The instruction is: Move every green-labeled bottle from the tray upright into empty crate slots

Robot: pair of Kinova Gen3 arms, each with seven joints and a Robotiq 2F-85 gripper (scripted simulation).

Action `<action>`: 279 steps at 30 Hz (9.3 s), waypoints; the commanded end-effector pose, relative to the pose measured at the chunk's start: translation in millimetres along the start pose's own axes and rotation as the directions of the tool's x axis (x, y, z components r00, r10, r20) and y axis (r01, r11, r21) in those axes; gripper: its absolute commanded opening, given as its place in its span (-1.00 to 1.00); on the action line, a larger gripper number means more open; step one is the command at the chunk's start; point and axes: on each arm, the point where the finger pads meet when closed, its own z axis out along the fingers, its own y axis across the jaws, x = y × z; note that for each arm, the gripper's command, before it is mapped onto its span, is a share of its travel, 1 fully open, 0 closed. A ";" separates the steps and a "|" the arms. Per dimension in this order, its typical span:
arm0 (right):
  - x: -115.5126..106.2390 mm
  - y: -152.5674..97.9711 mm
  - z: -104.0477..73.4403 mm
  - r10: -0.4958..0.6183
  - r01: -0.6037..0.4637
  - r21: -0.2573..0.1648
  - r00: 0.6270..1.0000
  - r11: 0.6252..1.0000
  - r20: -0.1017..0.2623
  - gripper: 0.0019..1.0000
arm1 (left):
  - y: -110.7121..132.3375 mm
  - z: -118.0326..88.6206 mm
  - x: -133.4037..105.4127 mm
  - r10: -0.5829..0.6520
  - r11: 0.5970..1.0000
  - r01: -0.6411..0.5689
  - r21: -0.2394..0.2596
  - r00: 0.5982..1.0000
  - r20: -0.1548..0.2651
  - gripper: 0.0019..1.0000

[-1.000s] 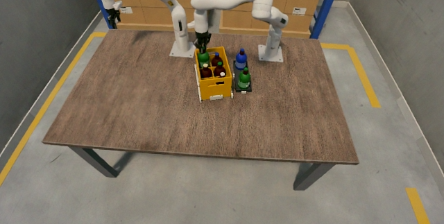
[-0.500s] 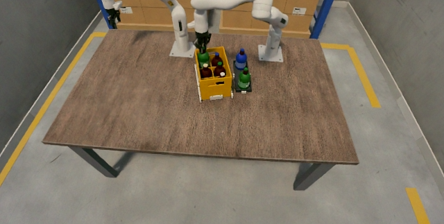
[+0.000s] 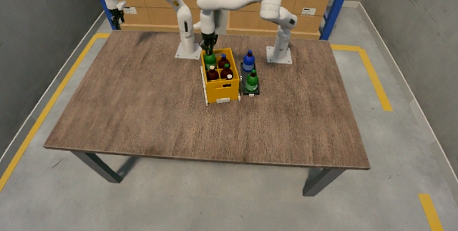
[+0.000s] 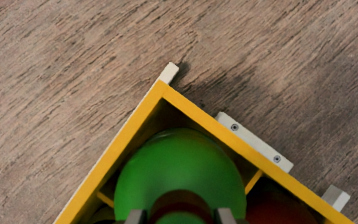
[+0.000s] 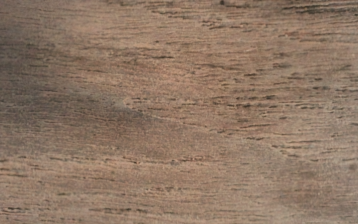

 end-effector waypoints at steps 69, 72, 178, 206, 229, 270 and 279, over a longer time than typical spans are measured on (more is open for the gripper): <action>3.1 -2.2 -1.2 0.007 -0.007 0.005 1.000 1.000 -0.005 1.00 | -3.2 38.4 0.6 -0.008 1.000 0.008 0.010 1.000 -0.005 -0.28; 3.1 -2.2 -1.2 0.007 -0.007 0.005 1.000 1.000 -0.005 1.00 | -3.2 38.4 0.6 -0.008 1.000 0.008 0.010 1.000 -0.005 -0.28; 3.1 -2.2 -1.2 0.007 -0.007 0.005 1.000 1.000 -0.005 1.00 | -3.3 57.4 1.0 -0.008 1.000 0.008 0.010 1.000 -0.005 -0.28; 3.1 -2.2 -1.2 0.007 -0.007 0.005 1.000 1.000 -0.005 1.00 | -3.3 57.4 1.0 -0.008 1.000 0.008 0.010 1.000 -0.005 -0.28; 3.1 -2.2 -1.2 0.007 -0.007 0.005 1.000 1.000 -0.005 1.00 | -3.3 57.4 1.0 -0.008 1.000 0.008 0.010 1.000 -0.005 0.34; 3.1 -2.2 -1.2 0.007 -0.007 0.005 1.000 1.000 -0.005 1.00 | -3.3 57.4 1.0 -0.008 1.000 0.008 0.010 1.000 -0.005 0.34; 3.1 -2.2 -1.2 0.007 -0.007 0.005 1.000 1.000 -0.005 1.00 | -3.3 57.2 1.0 -0.008 1.000 0.008 0.010 1.000 -0.005 0.34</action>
